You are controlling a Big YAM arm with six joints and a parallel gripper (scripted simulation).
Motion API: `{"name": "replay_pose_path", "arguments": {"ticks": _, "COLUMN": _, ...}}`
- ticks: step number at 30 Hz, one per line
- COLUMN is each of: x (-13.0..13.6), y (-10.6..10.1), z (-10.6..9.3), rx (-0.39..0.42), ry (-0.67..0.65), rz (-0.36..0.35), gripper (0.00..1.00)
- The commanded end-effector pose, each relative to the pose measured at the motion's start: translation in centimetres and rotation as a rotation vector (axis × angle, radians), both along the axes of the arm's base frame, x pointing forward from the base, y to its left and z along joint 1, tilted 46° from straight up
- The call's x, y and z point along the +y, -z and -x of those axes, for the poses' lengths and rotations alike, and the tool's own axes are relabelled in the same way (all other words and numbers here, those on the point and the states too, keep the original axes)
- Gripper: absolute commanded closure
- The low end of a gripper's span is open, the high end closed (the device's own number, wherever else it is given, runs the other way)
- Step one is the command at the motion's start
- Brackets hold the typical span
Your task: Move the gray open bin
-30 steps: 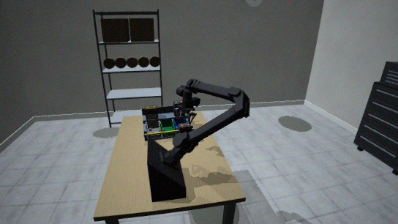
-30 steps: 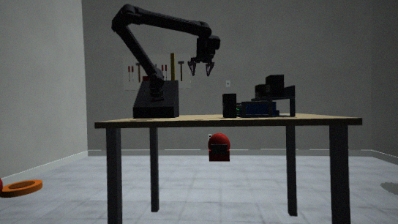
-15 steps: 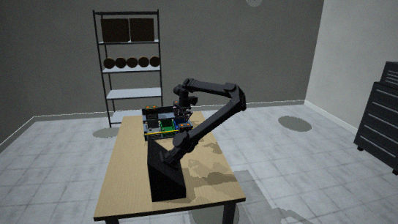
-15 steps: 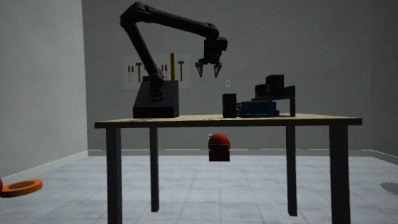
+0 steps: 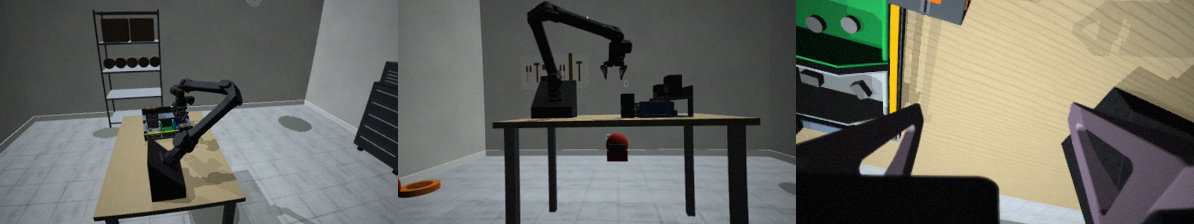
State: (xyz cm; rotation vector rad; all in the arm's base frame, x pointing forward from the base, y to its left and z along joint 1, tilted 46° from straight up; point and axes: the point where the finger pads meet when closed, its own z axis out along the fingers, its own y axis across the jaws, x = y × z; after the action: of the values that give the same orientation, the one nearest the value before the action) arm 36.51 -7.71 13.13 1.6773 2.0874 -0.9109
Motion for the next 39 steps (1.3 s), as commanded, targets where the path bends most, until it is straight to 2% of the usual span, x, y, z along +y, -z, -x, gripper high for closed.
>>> {"name": "replay_pose_path", "arguments": {"ticks": 1, "x": -0.4, "y": -0.3, "z": -2.7, "rx": -0.07, "ry": 0.043, "rz": 0.01, "gripper": 0.0}}
{"name": "replay_pose_path", "arguments": {"ticks": 10, "x": -0.4, "y": 1.2, "z": -5.1, "rx": -0.114, "ry": 0.076, "rz": 0.033, "gripper": 0.0}}
{"name": "replay_pose_path", "arguments": {"ticks": 13, "x": -0.4, "y": 1.4, "z": -5.3, "rx": -0.114, "ry": 0.08, "rz": 0.036, "gripper": 0.0}}
{"name": "replay_pose_path", "arguments": {"ticks": 27, "x": -0.9, "y": 3.7, "z": -8.3, "rx": -0.179, "ry": 0.135, "rz": 0.067, "gripper": 0.0}}
{"name": "replay_pose_path", "arguments": {"ticks": 30, "x": -1.1, "y": 3.8, "z": -8.3, "rx": -0.171, "ry": 0.141, "rz": 0.07, "gripper": 0.0}}
{"name": "replay_pose_path", "arguments": {"ticks": 39, "x": -1.5, "y": 5.1, "z": -9.9, "rx": -0.213, "ry": 0.173, "rz": 0.085, "gripper": 0.0}}
